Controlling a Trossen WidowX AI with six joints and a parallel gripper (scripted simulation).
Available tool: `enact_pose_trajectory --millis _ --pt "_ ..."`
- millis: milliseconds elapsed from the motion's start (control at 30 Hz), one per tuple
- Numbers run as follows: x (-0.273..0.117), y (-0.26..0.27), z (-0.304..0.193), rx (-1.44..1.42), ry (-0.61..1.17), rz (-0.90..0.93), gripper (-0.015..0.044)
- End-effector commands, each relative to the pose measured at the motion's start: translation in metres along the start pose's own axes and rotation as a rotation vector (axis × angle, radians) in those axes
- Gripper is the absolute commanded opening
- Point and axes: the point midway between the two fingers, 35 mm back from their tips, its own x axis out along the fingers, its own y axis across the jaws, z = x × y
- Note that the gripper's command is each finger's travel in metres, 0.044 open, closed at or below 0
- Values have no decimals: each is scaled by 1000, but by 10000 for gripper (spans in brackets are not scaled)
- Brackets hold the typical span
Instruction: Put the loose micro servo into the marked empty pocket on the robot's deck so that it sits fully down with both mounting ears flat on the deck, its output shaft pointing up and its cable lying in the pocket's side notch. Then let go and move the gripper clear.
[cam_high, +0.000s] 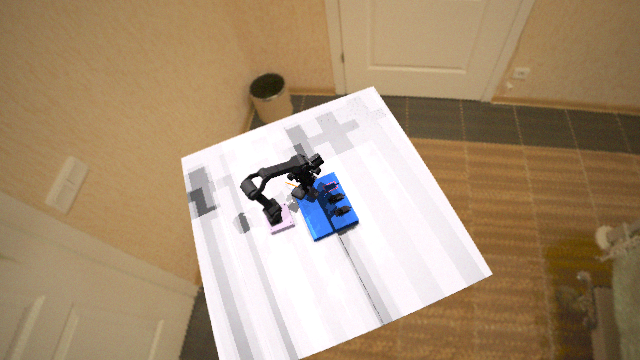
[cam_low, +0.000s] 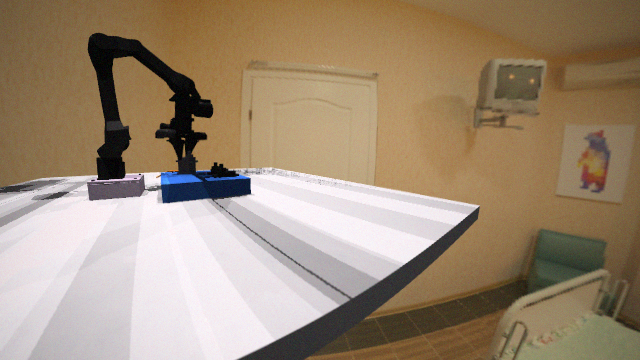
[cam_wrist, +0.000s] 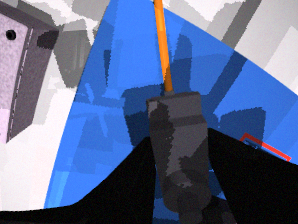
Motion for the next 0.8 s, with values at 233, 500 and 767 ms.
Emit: enact_pose_trajectory --millis 233,500,767 --pt "-26 3 2 -5 -2 -2 0" --pt "-30 8 3 -5 -2 -2 0" --pt "-30 7 2 -5 -2 -2 0"
